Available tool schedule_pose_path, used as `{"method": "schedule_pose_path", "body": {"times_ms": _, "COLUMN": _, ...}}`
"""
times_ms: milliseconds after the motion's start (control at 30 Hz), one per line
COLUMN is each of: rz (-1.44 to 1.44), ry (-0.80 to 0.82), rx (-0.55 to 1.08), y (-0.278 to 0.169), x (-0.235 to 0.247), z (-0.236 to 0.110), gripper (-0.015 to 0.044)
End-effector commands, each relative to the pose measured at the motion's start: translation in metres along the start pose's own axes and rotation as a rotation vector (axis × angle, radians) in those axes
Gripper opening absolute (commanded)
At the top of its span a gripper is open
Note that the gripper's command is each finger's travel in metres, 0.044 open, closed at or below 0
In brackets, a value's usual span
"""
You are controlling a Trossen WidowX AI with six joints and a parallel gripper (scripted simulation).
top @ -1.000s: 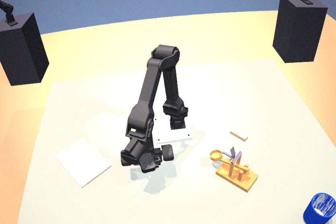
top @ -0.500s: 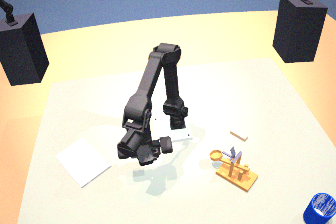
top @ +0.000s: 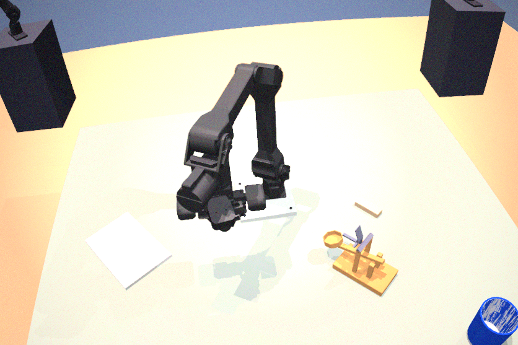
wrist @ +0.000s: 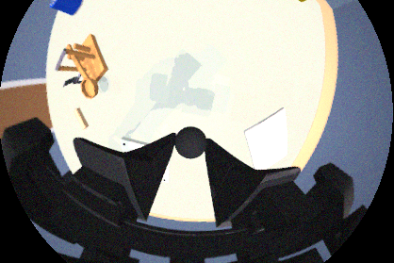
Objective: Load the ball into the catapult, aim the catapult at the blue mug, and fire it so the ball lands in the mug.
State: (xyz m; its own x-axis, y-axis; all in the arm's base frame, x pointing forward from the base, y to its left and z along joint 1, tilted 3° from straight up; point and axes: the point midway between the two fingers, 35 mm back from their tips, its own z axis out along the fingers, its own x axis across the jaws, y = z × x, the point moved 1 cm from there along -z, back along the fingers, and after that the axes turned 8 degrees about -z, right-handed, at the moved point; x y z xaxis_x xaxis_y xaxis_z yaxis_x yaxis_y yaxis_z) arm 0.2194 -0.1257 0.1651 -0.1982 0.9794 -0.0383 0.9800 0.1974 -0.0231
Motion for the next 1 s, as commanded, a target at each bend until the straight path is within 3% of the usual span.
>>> {"method": "schedule_pose_path", "body": {"times_ms": 0, "rz": -0.001, "ry": -0.003, "rx": -0.003, "y": 0.0, "x": 0.002, "z": -0.005, "gripper": 0.0}}
{"method": "schedule_pose_path", "body": {"times_ms": 967, "rz": -0.298, "ry": 0.015, "rx": 0.141, "y": 0.061, "x": 0.101, "z": 0.013, "gripper": 0.0}}
